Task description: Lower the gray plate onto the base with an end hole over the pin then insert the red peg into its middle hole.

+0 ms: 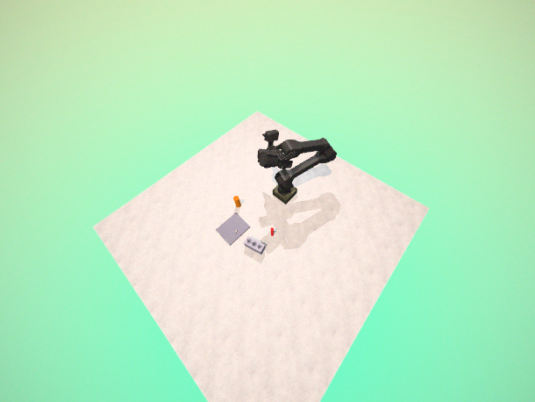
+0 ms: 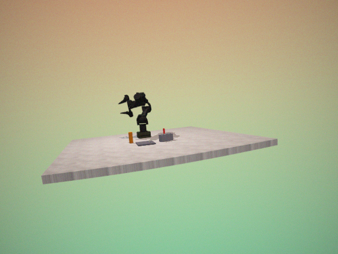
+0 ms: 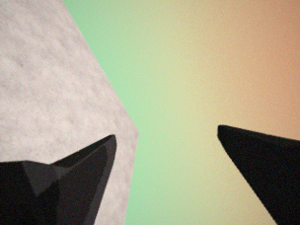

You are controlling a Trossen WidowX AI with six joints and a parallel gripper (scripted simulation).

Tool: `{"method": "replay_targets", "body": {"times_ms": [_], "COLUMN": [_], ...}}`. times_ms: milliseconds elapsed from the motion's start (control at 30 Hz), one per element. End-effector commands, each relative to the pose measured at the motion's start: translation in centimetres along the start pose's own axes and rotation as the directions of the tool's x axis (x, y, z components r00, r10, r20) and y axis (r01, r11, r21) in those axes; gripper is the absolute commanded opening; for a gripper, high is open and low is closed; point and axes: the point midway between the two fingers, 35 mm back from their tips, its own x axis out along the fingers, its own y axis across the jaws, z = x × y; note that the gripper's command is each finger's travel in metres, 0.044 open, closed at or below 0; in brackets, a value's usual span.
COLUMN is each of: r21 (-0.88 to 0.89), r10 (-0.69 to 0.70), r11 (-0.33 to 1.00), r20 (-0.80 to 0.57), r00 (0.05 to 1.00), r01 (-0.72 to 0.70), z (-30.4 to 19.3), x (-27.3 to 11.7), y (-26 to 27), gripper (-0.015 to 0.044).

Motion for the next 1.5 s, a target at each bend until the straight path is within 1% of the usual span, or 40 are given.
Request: {"method": "replay_targets", "body": {"times_ms": [0, 33, 100, 200, 300, 467, 633, 733, 867, 967, 1100, 1167, 1400, 1467], "r21": [0.0, 0.006, 0.051, 0.14, 0.215, 0.338, 0.457, 0.531, 0.632, 0.708, 0.792, 0.803, 0.803, 0.803], "r10": [0.0, 0.008, 0.072, 0.217, 0.36, 0.581, 0.764, 0.846, 0.922, 0.955, 0.966, 0.965, 0.965, 0.965], "r11": [1.0, 1.0, 0.996, 0.963, 0.897, 0.717, 0.501, 0.388, 0.281, 0.243, 0.254, 0.262, 0.262, 0.262], "r20": [0.0, 0.005, 0.04, 0.108, 0.154, 0.193, 0.165, 0.119, 0.029, -0.057, -0.182, -0.204, -0.204, -0.204], "r00": [1.0, 1.0, 0.997, 0.97, 0.92, 0.79, 0.623, 0.52, 0.385, 0.29, 0.182, 0.166, 0.166, 0.166], "r01": [0.0, -0.008, -0.074, -0.231, -0.387, -0.61, -0.735, -0.754, -0.722, -0.663, -0.555, -0.535, -0.535, -0.535], "z": [0.0, 0.2, 1.7, 5.2, 8.6, 14.2, 18.8, 20.8, 22.5, 23.0, 22.3, 22.1, 22.2, 22.1], "x": [0.0, 0.0, -0.3, -1.2, -2.7, -6.7, -12.3, -16.2, -21.7, -26.1, -31.5, -32.3, -32.2, -32.1], "y": [0.0, 0.0, 0.2, 0.9, 2.0, 4.5, 7.8, 10.1, 13.4, 16.0, 19.4, 19.9, 19.9, 20.8], "gripper": [0.0426, 0.044, 0.044, 0.044, 0.044, 0.044, 0.044, 0.044, 0.044, 0.044, 0.044, 0.044, 0.044, 0.044]}}
